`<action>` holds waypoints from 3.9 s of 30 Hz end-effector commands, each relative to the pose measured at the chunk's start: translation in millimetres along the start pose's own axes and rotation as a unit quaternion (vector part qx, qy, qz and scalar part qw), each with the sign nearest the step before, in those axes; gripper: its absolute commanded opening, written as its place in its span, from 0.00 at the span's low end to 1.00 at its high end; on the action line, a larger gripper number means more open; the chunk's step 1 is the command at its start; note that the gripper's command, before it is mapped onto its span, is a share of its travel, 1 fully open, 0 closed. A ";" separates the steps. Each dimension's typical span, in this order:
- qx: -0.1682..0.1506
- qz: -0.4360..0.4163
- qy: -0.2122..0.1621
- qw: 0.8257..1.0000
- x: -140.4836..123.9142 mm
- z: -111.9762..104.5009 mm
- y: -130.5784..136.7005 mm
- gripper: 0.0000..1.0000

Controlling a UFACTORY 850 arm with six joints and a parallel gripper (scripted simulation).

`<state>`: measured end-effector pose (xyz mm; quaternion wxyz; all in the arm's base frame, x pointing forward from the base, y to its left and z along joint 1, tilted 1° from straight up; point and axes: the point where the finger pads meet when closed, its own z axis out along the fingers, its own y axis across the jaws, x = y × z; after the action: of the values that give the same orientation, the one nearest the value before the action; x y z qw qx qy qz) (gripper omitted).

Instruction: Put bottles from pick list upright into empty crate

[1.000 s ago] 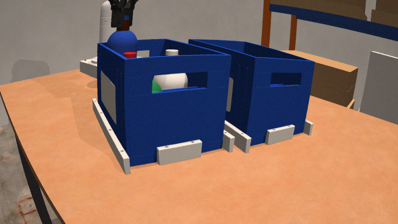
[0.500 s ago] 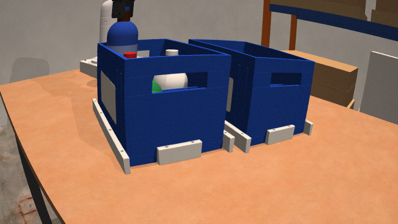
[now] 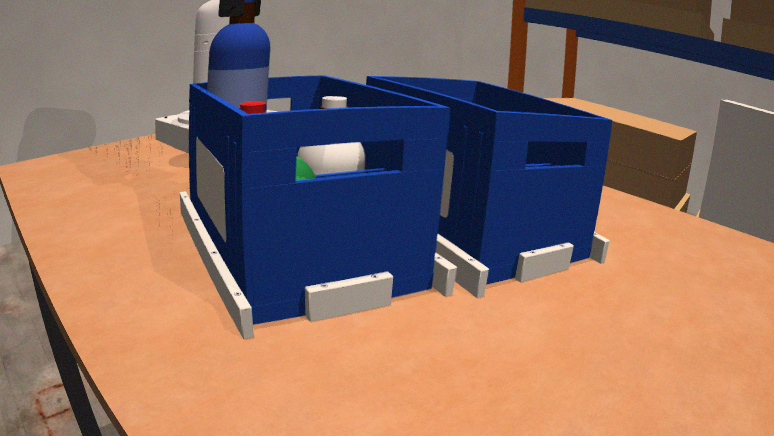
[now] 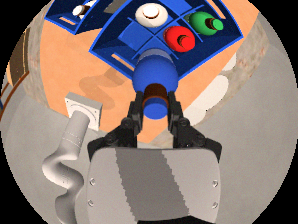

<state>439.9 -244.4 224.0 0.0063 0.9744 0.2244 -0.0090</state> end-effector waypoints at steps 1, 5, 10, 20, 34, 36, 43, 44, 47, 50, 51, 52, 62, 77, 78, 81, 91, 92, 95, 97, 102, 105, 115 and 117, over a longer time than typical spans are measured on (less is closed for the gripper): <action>-0.001 0.000 0.001 1.000 0.5 -7.2 0.8 0.00; -0.001 0.000 0.001 1.000 0.5 -13.9 0.7 0.00; -0.001 0.000 0.001 1.000 0.5 -22.2 0.7 0.00; -0.001 0.000 0.001 1.000 0.5 -35.6 0.7 0.00; -0.001 0.000 0.001 1.000 0.5 -55.6 0.7 0.00; -0.001 0.000 0.001 1.000 0.5 -58.9 0.7 0.00; -0.001 0.000 0.001 1.000 0.5 -59.6 0.7 0.00; -0.001 0.000 0.001 1.000 0.5 -59.6 0.7 0.00; -0.001 0.000 0.001 1.000 2.3 -59.6 0.0 0.00; -0.001 0.000 0.001 1.000 6.0 -59.6 -1.4 0.00; -0.001 0.000 0.001 1.000 8.0 -59.6 -2.1 0.00; -0.001 0.000 0.001 1.000 9.9 -59.6 -2.8 0.00; -0.001 0.000 0.001 1.000 28.7 -59.6 -9.7 0.00; -0.001 0.000 0.001 1.000 53.1 -59.6 -18.7 0.00; -0.001 0.000 0.001 1.000 55.0 -59.6 -19.3 0.00; -0.001 0.000 0.001 1.000 58.8 -59.6 -20.7 0.00; -0.001 0.000 0.001 1.000 75.7 -59.6 -26.9 0.00; -0.001 0.000 0.001 1.000 77.5 -59.6 -27.6 0.00; -0.001 0.000 0.001 1.000 83.2 -59.6 -29.7 0.00; -0.001 0.000 0.001 1.000 86.9 -59.6 -31.1 0.00; -0.001 0.000 0.001 1.000 92.6 -59.7 -33.2 0.00; -0.001 0.000 0.001 1.000 98.2 -59.7 -35.2 0.00; -0.001 0.000 0.001 1.000 115.1 -59.7 -41.4 0.00; -0.001 0.000 0.001 1.000 117.0 -59.7 -42.1 0.00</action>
<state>524.3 -156.7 279.9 0.0063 0.9744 0.2245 -0.0088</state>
